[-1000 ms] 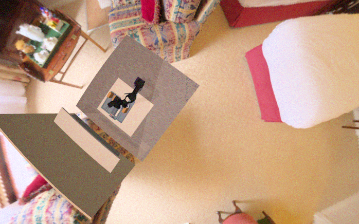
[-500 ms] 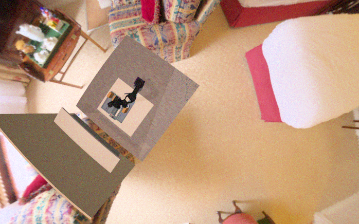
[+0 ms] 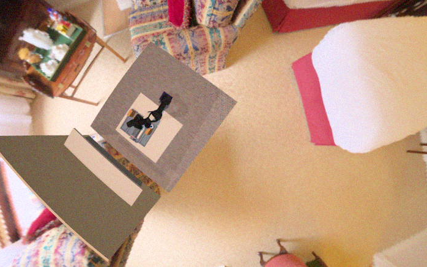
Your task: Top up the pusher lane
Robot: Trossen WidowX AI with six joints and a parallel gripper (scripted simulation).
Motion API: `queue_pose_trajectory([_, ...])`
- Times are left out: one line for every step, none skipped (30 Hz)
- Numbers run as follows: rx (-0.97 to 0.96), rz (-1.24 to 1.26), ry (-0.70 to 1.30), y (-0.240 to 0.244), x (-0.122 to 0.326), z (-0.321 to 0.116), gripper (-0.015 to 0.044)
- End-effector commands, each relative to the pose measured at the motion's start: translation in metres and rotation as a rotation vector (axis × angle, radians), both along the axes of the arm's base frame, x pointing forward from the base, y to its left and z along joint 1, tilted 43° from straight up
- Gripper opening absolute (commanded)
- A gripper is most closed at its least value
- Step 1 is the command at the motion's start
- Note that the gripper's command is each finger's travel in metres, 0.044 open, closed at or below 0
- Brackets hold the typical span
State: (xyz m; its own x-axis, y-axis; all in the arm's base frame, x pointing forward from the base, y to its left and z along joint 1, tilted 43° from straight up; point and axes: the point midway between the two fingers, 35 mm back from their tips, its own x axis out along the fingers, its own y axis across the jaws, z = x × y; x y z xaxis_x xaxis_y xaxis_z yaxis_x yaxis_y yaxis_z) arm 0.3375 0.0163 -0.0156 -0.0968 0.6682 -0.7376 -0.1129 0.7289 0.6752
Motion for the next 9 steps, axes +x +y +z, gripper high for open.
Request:
queue_pose_trajectory([-0.006, 0.002, 0.003, -0.004, -0.01, 0.0, 0.0271])
queue_pose_trajectory([-0.006, 0.002, 0.003, -0.004, -0.014, 0.0, 0.0271])
queue_pose_trajectory([-0.006, 0.002, 0.003, -0.005, -0.017, 0.0, 0.0271])
queue_pose_trajectory([-0.006, 0.002, 0.003, -0.006, -0.02, 0.0, 0.0271])
queue_pose_trajectory([-0.006, 0.002, 0.004, -0.006, -0.023, 0.0, 0.0271])
queue_pose_trajectory([-0.007, 0.002, 0.004, -0.007, -0.027, 0.0, 0.0271])
queue_pose_trajectory([-0.007, 0.002, 0.004, -0.008, -0.03, 0.0, 0.0271])
queue_pose_trajectory([-0.007, 0.002, 0.004, -0.008, -0.033, 0.0, 0.0271])
queue_pose_trajectory([-0.007, 0.002, 0.005, -0.009, -0.037, 0.0, 0.0271])
